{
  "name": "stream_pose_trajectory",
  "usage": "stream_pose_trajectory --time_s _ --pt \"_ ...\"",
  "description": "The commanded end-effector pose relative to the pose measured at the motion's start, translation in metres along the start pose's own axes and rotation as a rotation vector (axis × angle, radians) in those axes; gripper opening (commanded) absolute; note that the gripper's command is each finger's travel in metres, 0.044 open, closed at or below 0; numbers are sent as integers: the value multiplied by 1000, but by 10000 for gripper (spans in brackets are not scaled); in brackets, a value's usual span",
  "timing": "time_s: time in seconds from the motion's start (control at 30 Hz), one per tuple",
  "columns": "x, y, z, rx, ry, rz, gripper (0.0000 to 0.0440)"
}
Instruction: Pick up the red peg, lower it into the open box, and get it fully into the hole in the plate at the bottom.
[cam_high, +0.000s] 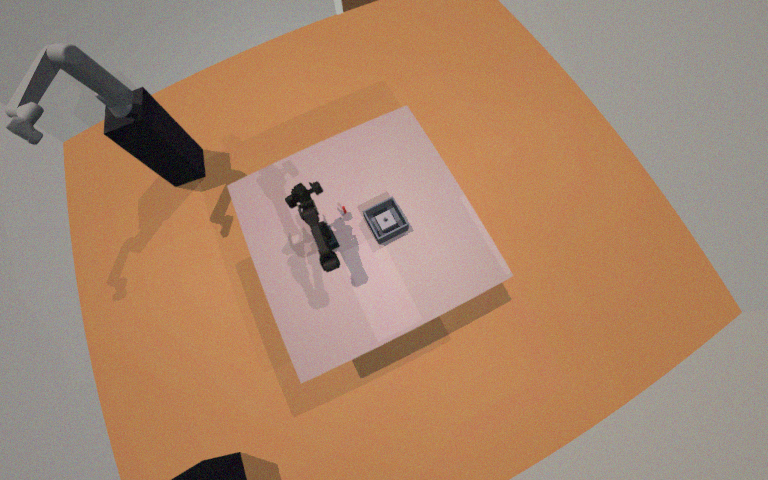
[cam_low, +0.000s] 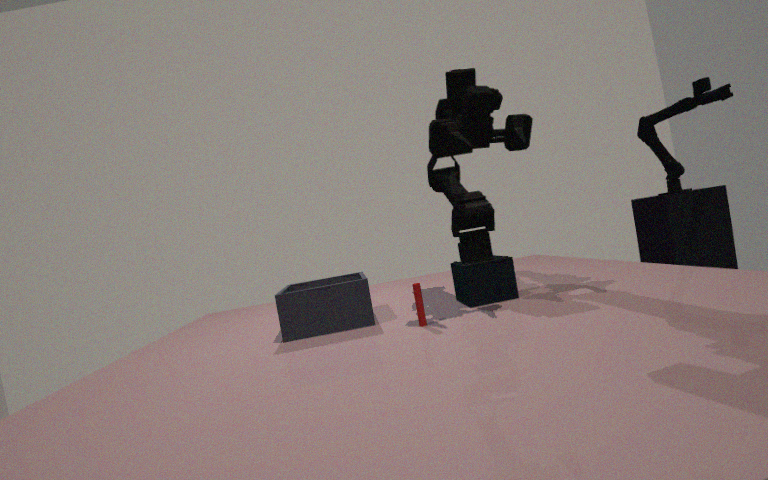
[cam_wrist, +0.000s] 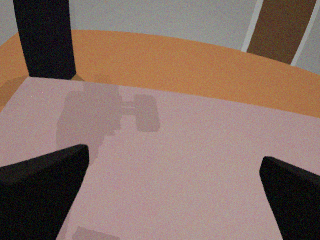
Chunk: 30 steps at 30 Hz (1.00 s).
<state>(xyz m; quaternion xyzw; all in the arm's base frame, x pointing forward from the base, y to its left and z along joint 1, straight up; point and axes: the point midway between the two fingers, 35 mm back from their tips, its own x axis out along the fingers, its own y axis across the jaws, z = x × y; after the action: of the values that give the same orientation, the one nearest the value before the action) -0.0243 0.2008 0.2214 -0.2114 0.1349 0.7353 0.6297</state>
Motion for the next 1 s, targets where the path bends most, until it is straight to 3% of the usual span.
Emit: stream_pose_trajectory --time_s 0.0,0.97 --pt "1 -11 -1 118 27 -49 440" --pt "4 -85 -53 1025 224 -460 440"
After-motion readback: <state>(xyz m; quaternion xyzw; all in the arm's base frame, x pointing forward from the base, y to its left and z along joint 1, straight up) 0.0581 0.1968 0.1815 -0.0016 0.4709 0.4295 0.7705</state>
